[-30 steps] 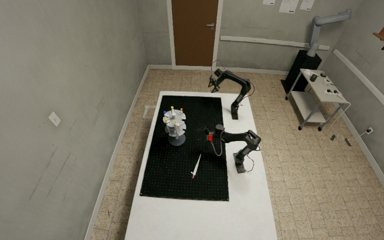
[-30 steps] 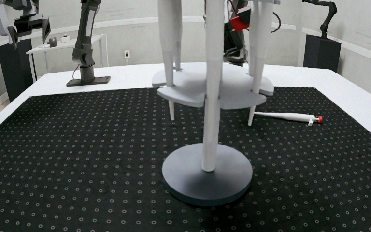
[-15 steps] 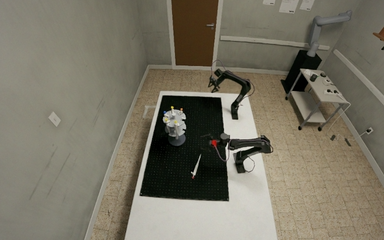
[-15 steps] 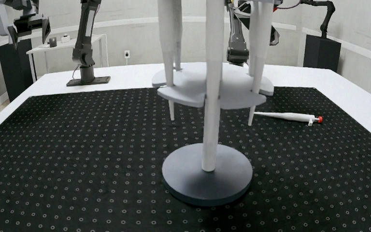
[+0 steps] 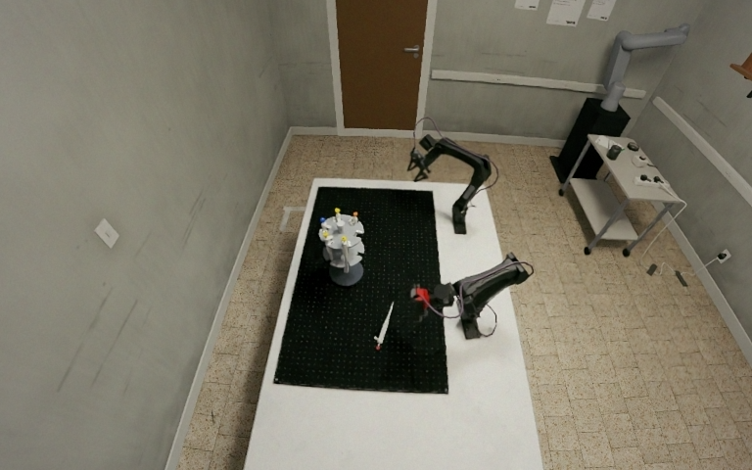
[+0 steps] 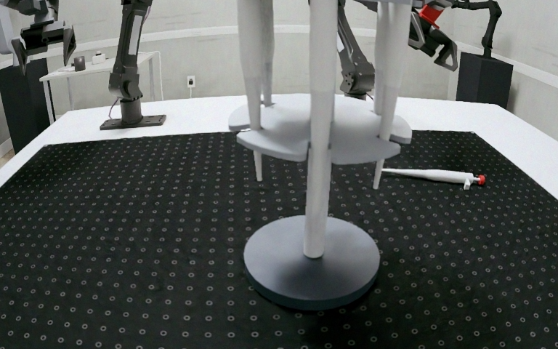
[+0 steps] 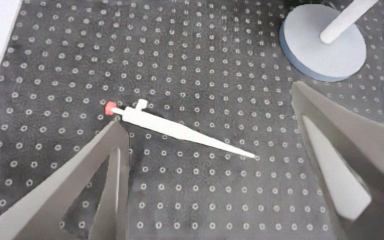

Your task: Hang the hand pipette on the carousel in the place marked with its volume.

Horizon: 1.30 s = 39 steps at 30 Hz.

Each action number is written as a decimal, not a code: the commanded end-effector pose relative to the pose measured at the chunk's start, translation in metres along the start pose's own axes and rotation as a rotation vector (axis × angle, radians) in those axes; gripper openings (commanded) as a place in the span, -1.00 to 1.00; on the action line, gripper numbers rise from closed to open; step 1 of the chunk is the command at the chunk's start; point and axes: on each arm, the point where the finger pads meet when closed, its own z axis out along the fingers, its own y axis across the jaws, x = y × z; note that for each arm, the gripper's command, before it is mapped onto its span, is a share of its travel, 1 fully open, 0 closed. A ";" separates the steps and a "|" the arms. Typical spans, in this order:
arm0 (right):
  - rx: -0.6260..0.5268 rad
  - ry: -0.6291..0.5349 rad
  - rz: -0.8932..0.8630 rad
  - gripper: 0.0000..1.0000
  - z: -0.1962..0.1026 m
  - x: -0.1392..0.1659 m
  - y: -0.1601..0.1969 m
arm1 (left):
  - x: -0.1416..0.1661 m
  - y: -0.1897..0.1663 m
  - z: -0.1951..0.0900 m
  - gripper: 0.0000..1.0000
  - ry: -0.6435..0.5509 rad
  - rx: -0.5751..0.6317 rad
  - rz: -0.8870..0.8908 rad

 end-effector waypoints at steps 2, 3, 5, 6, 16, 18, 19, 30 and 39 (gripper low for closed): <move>0.009 -0.024 -0.012 1.00 -0.004 -0.007 -0.004 | 0.001 -0.003 -0.011 1.00 0.176 0.093 0.214; 0.009 -0.024 -0.012 1.00 -0.004 -0.007 -0.004 | -0.001 0.004 -0.014 1.00 0.188 0.096 0.243; 0.009 -0.024 -0.012 1.00 -0.004 -0.007 -0.004 | -0.007 0.016 -0.019 1.00 0.216 0.095 0.298; 0.009 -0.024 -0.012 1.00 -0.004 -0.007 -0.004 | -0.010 0.022 -0.022 1.00 0.227 0.090 0.322; 0.009 -0.024 -0.012 1.00 -0.004 -0.007 -0.004 | -0.011 0.030 -0.025 1.00 0.406 0.138 0.568; 0.009 -0.024 -0.012 1.00 -0.004 -0.007 -0.004 | -0.011 0.030 -0.025 1.00 0.406 0.138 0.568; 0.009 -0.024 -0.012 1.00 -0.004 -0.007 -0.004 | -0.011 0.030 -0.025 1.00 0.467 0.172 0.623; 0.009 -0.024 -0.012 1.00 -0.004 -0.007 -0.004 | 0.003 0.000 -0.004 -0.02 0.404 0.227 0.454; 0.009 -0.024 -0.012 1.00 -0.004 -0.007 -0.004 | 0.008 -0.012 0.011 -0.02 0.337 0.258 0.253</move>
